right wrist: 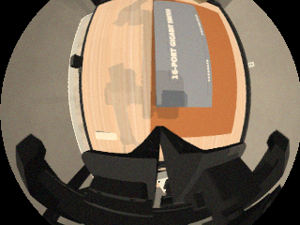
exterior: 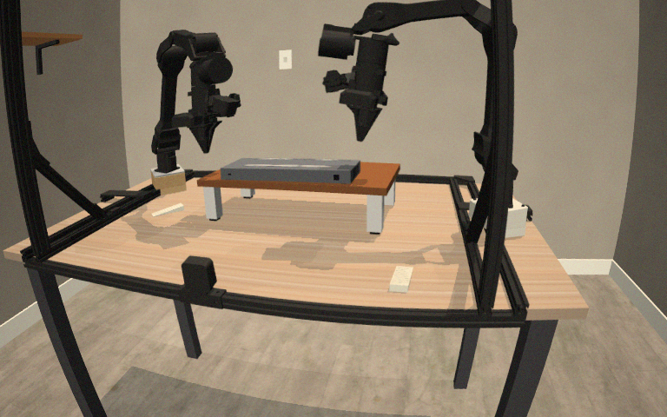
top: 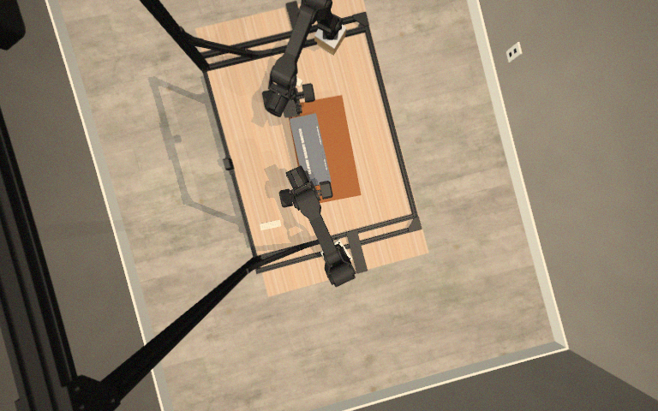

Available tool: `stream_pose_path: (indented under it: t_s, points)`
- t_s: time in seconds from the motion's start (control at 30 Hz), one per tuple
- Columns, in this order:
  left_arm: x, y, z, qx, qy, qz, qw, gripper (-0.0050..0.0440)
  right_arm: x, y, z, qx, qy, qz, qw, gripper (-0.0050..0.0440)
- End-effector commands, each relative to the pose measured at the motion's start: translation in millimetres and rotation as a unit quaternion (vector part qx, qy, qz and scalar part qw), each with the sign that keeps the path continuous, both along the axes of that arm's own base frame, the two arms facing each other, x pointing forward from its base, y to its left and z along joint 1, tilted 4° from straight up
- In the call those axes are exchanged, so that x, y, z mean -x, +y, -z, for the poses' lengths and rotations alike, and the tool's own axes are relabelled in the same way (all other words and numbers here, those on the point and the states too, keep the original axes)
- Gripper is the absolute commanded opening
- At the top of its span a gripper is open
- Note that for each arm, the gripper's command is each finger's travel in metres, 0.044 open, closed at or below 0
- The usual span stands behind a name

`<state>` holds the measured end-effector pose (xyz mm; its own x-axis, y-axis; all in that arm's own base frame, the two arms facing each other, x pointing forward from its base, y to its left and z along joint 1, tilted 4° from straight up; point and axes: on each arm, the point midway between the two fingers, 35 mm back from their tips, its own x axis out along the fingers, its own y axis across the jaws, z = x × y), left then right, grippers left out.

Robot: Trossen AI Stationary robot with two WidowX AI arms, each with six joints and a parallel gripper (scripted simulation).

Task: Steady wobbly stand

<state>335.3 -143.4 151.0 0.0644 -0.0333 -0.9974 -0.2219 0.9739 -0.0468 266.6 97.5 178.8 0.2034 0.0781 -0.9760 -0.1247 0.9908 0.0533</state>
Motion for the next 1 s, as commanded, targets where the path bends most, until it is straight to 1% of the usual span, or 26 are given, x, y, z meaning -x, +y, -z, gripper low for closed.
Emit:
stream_pose_path:
  t_s: [0.0, 0.73, 0.77, 0.97]
  points:
    - [0, 0, 0, 0.0, 0.0, 0.0, 1.0, 0.0, 27, -8, 27, 0.023, 0.075, 0.005, 0.997, 0.0]
    - [0, 0, 0, 0.0, 0.0, 0.0, 1.0, 0.0, 27, -8, 27, 0.023, 0.075, 0.005, 0.997, 0.0]
    - [0, 0, 0, 0.0, 0.0, 0.0, 1.0, 0.0, 24, -7, 79, 0.023, 0.075, 0.005, 0.997, 0.0]
    - [0, 0, 0, 0.0, 0.0, 0.0, 1.0, 0.0, 24, -7, 79, 0.023, 0.075, 0.005, 0.997, 0.0]
